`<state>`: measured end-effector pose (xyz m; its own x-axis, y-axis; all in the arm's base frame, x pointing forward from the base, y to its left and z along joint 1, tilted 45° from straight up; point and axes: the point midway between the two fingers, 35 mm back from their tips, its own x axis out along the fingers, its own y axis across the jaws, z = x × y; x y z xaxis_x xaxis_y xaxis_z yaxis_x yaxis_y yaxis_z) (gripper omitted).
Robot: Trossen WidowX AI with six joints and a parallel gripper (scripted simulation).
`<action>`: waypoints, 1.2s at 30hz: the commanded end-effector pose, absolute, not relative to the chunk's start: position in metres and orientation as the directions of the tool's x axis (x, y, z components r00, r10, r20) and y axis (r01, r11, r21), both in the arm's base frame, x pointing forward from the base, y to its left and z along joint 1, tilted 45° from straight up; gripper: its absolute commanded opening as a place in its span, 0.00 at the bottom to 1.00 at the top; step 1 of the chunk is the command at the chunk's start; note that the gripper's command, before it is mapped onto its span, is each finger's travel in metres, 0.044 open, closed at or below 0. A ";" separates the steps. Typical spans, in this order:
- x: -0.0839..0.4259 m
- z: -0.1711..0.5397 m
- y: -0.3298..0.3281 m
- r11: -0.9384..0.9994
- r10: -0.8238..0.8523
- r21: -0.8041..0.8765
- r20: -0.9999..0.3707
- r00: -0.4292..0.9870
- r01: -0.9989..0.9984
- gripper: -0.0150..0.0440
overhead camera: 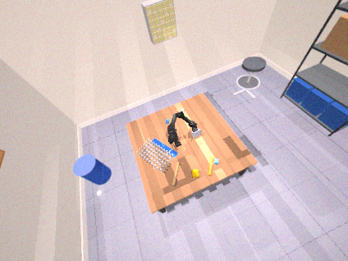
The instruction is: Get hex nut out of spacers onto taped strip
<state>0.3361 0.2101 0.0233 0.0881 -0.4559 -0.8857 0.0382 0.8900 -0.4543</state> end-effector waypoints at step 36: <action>0.152 -0.148 0.347 0.789 -0.594 -0.400 -0.692 0.411 0.466 0.25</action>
<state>0.1685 0.3394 -0.1375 0.3607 -0.6043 -0.7105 0.4265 0.7843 -0.4505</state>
